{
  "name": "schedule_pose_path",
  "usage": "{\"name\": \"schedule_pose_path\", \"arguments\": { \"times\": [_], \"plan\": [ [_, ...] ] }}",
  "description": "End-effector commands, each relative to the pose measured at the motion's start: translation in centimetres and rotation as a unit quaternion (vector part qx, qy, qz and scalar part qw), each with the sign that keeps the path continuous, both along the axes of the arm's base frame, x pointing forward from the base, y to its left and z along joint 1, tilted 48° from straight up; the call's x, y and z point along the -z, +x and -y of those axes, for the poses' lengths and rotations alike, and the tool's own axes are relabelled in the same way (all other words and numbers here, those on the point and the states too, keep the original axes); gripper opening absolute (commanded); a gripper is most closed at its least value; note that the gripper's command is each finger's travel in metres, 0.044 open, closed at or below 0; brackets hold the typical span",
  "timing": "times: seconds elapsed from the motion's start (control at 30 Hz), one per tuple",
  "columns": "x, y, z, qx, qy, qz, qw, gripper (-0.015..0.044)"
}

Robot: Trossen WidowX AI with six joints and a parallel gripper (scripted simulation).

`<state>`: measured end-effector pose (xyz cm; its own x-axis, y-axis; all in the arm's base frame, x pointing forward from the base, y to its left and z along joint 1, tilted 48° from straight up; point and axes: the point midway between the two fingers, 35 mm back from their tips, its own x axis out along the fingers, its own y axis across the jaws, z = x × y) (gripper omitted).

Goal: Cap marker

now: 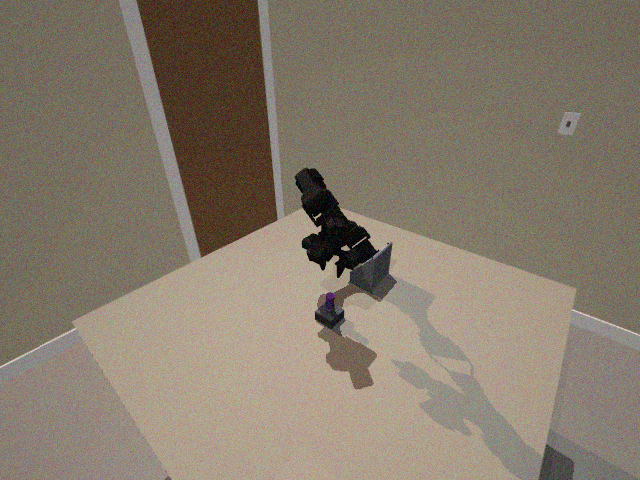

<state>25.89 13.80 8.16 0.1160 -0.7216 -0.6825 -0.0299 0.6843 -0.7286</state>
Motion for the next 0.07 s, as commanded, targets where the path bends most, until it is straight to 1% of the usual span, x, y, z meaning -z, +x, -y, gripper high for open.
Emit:
{"name": "schedule_pose_path", "arguments": {
  "times": [0.0, 0.03],
  "plan": [
    [0.01, -0.07, 0.01, 0.004, 0.001, -0.001, 1.000, 0.0367],
    [0.01, -0.07, 0.01, 0.004, 0.001, -0.001, 1.000, 0.0394]
  ]
}}
